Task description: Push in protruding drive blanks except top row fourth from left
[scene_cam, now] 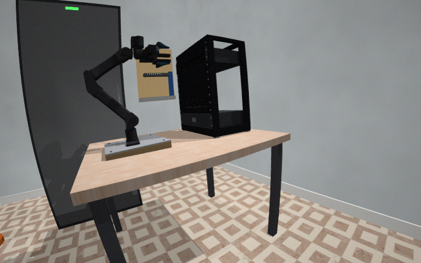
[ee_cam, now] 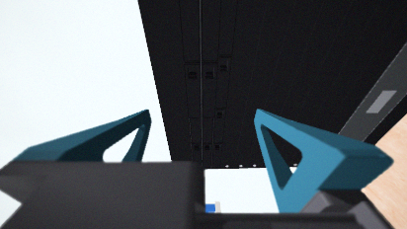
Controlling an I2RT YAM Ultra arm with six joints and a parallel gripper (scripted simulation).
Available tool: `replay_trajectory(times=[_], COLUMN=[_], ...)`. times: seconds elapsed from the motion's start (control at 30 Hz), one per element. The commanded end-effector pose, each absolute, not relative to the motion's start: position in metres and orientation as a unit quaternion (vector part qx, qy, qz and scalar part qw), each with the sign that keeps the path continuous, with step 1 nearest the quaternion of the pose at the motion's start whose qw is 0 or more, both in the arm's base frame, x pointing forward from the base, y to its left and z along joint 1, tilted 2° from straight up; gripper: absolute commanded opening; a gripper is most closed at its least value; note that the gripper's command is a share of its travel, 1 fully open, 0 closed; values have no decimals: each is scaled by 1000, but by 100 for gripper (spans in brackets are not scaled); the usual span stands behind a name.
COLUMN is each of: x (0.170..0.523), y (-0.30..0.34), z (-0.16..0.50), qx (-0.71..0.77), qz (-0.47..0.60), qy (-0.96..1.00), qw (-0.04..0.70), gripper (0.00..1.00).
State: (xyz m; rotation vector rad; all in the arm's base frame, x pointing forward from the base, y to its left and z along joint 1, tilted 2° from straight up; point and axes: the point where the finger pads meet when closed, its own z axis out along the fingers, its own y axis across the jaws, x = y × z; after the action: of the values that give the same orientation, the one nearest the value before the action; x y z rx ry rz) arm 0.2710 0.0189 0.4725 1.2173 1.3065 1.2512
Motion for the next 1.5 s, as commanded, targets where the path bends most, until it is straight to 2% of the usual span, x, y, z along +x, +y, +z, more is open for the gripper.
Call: replay_trajectory(times=[0.0,0.9,0.93,1.47], x=[266,266,266,266], y=[19,19,19,19], z=[491,491,491,491], qx=[482,482,482,482], qz=[520,520,520,520], qy=[521,521,521,521], qw=[476,476,476,476], gripper=[100,100,0,0])
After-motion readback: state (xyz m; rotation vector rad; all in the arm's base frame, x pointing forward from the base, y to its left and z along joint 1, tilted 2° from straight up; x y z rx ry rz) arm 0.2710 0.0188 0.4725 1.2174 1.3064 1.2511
